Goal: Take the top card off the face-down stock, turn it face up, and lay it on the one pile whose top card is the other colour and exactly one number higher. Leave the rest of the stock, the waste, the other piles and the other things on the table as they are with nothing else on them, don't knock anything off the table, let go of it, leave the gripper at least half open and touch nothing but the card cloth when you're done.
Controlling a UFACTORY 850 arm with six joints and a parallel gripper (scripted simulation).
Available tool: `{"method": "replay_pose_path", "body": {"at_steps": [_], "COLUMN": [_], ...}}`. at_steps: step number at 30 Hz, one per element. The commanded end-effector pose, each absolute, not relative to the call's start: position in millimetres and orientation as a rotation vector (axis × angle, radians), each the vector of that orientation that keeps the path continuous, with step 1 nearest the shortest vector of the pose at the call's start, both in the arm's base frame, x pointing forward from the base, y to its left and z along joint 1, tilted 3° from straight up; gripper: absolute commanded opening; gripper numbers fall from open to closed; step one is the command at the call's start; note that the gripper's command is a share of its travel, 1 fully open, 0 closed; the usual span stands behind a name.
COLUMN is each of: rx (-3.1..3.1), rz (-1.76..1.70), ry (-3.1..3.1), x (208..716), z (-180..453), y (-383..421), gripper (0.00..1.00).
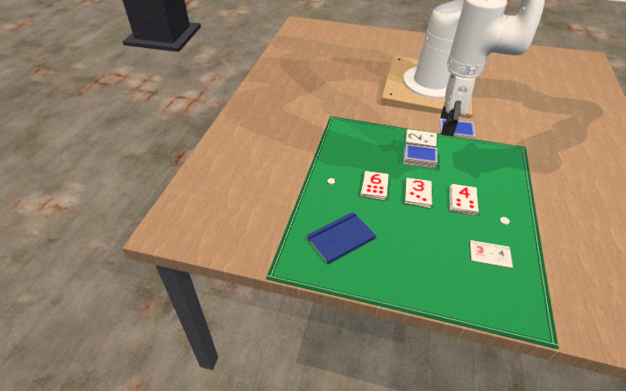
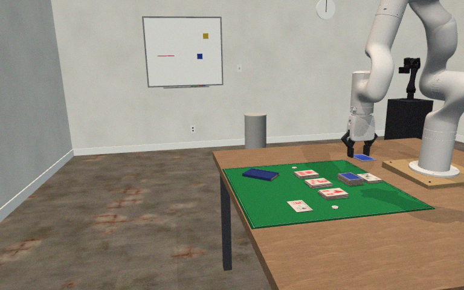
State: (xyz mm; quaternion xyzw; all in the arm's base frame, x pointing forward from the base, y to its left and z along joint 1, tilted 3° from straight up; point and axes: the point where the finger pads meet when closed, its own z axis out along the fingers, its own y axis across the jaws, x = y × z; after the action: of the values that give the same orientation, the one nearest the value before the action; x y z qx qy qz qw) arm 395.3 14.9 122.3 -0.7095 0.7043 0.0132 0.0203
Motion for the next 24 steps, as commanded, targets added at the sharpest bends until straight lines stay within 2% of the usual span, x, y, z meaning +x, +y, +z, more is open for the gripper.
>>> {"method": "replay_pose_path", "body": {"at_steps": [1, 24], "rx": [-2.199, -2.199], "rz": [0.039, 0.039], "ry": [2.184, 2.184], "x": [396.3, 396.9], "z": [123.2, 114.1], "y": [21.5, 40.8], "gripper": [0.64, 0.64]}}
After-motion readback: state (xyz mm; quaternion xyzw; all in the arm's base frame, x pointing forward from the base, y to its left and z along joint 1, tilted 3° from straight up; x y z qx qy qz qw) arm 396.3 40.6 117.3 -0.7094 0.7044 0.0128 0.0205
